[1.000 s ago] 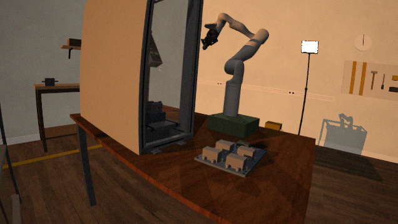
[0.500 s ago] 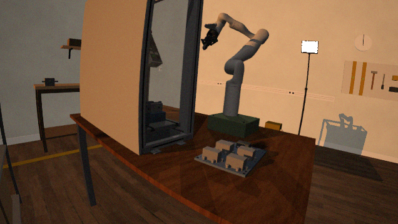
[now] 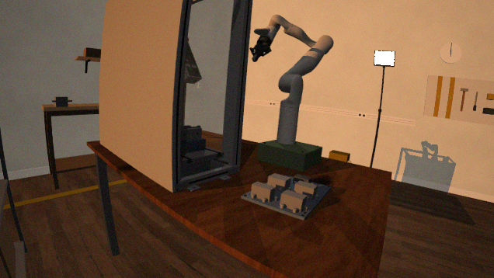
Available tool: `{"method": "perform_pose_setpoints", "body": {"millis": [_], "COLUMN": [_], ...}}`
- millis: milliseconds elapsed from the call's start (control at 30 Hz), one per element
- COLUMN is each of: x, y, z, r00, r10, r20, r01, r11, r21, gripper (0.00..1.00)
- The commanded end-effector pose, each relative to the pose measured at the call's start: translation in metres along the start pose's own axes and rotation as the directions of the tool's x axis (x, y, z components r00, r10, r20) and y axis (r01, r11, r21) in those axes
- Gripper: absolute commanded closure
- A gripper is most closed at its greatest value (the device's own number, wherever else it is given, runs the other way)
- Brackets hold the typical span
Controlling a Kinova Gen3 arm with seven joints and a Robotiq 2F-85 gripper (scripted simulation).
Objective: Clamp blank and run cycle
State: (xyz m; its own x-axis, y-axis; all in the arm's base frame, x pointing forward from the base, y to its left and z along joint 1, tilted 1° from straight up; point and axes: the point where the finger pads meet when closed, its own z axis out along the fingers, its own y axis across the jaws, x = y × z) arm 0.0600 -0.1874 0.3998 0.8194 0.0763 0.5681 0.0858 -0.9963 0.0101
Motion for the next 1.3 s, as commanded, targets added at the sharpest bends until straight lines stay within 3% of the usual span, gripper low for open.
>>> {"method": "perform_pose_setpoints", "body": {"millis": [0,400,567,967,1133,1267], "x": [0.018,0.018,0.039,0.039,0.061,0.061], "y": [-0.033,-0.033,-0.074,-0.074,-0.115,-0.115], "z": [0.015,0.015,0.034,0.034,0.053,0.053], "r00": [0.985,0.985,0.923,0.923,0.817,0.817], "r10": [-0.153,-0.153,-0.345,-0.345,-0.526,-0.526], "r20": [0.083,0.083,0.171,0.171,0.238,0.238], "r01": [0.149,0.149,0.323,0.323,0.472,0.472], "r11": [0.987,0.987,0.935,0.935,0.846,0.846], "r21": [0.057,0.057,0.146,0.146,0.248,0.248], "gripper": [0.9,0.9,0.9,0.9,0.9,0.9]}}
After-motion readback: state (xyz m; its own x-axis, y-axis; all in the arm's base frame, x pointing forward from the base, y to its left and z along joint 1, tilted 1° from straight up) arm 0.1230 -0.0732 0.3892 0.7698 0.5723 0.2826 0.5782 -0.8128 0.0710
